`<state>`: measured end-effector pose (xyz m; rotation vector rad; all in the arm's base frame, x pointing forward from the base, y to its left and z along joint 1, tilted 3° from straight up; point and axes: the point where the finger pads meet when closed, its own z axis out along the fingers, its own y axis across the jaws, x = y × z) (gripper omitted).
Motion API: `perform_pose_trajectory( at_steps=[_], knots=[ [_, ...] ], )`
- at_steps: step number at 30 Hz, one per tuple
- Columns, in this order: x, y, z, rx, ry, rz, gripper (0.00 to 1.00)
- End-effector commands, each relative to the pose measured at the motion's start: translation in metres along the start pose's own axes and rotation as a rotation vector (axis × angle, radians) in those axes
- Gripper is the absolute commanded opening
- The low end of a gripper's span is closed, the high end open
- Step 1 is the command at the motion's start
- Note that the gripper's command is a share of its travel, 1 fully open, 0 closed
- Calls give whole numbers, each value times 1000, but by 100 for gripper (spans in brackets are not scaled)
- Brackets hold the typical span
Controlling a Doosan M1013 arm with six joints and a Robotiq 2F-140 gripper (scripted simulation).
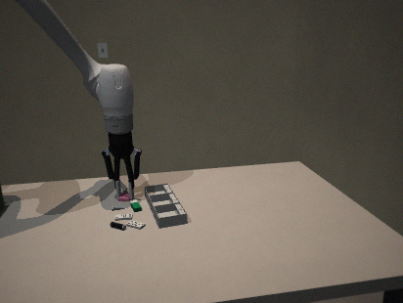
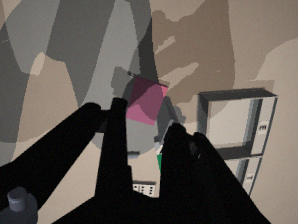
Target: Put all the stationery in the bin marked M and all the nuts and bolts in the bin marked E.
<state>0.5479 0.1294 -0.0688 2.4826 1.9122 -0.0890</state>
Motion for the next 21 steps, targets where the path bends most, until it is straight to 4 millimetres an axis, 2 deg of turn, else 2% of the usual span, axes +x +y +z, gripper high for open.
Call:
perform_pose_trajectory(
  at_steps=[1, 15, 21],
  knots=[
    [0, 0, 0, 0, 0, 0, 21],
    [0, 0, 0, 0, 0, 0, 21],
    [0, 0, -20, 0, 0, 0, 21]
  ],
)
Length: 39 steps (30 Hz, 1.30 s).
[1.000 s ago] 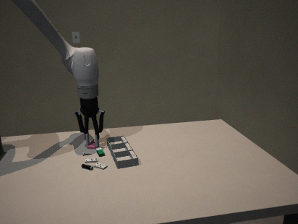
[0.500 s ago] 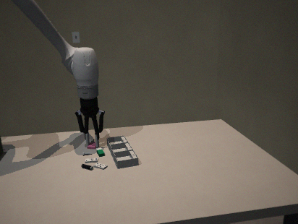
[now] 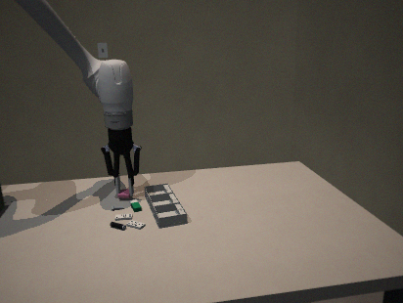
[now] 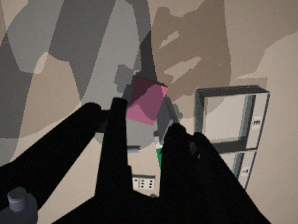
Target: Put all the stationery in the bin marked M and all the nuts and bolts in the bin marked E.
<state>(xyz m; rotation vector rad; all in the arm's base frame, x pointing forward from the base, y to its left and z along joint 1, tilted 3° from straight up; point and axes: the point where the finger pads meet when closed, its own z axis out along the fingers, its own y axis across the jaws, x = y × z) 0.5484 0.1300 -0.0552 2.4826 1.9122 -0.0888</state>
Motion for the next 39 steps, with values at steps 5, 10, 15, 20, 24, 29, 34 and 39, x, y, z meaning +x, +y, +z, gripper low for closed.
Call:
perform_pose_trajectory(
  at_steps=[5, 10, 15, 20, 24, 29, 34, 39],
  knots=[
    [0, 0, -23, 0, 0, 0, 21],
    [0, 0, -33, 0, 0, 0, 21],
    [0, 0, -46, 0, 0, 0, 21],
    [0, 0, -46, 0, 0, 0, 21],
    [0, 0, -46, 0, 0, 0, 21],
    [0, 0, -39, 0, 0, 0, 21],
    [-12, 14, -39, 0, 0, 0, 21],
    [-31, 36, -39, 0, 0, 0, 21]
  ],
)
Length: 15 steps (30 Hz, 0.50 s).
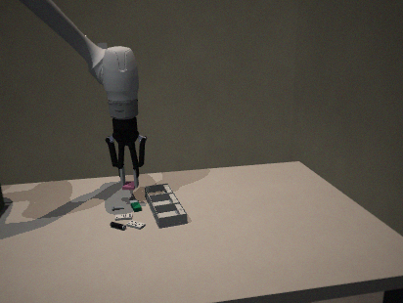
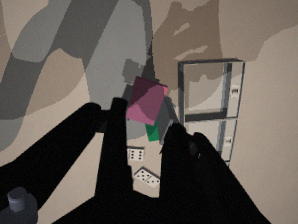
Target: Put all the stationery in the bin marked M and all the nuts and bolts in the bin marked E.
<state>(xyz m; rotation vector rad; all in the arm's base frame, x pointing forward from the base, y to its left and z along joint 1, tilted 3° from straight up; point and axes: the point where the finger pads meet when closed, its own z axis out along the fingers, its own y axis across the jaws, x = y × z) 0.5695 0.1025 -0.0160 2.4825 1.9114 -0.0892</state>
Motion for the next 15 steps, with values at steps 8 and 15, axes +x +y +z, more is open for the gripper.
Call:
perform_pose_trajectory(
  at_steps=[8, 15],
  knots=[
    [-32, 37, 0, 0, 1, 0, 21],
    [-60, 69, 0, 0, 1, 0, 21]
  ],
)
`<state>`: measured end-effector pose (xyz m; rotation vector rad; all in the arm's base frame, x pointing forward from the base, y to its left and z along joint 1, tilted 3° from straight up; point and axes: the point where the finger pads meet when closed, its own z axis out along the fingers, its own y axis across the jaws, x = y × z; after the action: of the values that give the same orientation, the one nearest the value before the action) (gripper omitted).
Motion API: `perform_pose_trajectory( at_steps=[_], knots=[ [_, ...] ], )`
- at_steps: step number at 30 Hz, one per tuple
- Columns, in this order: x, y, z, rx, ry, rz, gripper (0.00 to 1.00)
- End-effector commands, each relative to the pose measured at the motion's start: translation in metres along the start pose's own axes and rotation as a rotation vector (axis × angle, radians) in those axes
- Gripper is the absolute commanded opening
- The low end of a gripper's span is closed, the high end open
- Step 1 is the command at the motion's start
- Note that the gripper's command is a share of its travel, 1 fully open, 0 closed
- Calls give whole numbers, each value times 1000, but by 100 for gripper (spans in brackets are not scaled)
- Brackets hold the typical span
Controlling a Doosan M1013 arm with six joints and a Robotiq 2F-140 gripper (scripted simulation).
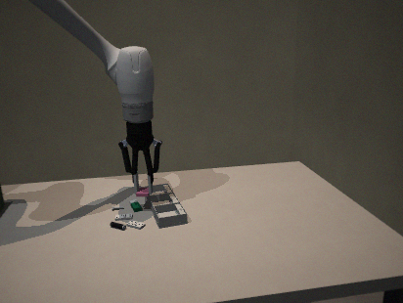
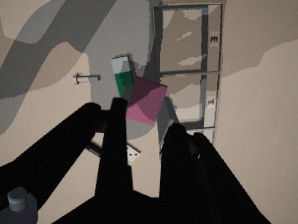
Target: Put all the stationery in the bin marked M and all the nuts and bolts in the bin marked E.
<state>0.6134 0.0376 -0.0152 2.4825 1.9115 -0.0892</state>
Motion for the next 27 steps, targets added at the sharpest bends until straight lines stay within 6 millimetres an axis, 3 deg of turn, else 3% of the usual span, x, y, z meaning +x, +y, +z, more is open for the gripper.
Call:
perform_pose_trajectory(
  at_steps=[1, 4, 19, 21, 22, 27],
  knots=[
    [-12, 14, 0, 0, 1, 0, 21],
    [-16, 19, 0, 0, 1, 0, 21],
    [-75, 87, 0, 1, 5, 641, 21],
    [-75, 87, 0, 1, 5, 641, 21],
    [-75, 87, 0, 1, 3, 756, 21],
    [-75, 87, 0, 3, 7, 918, 21]
  ],
)
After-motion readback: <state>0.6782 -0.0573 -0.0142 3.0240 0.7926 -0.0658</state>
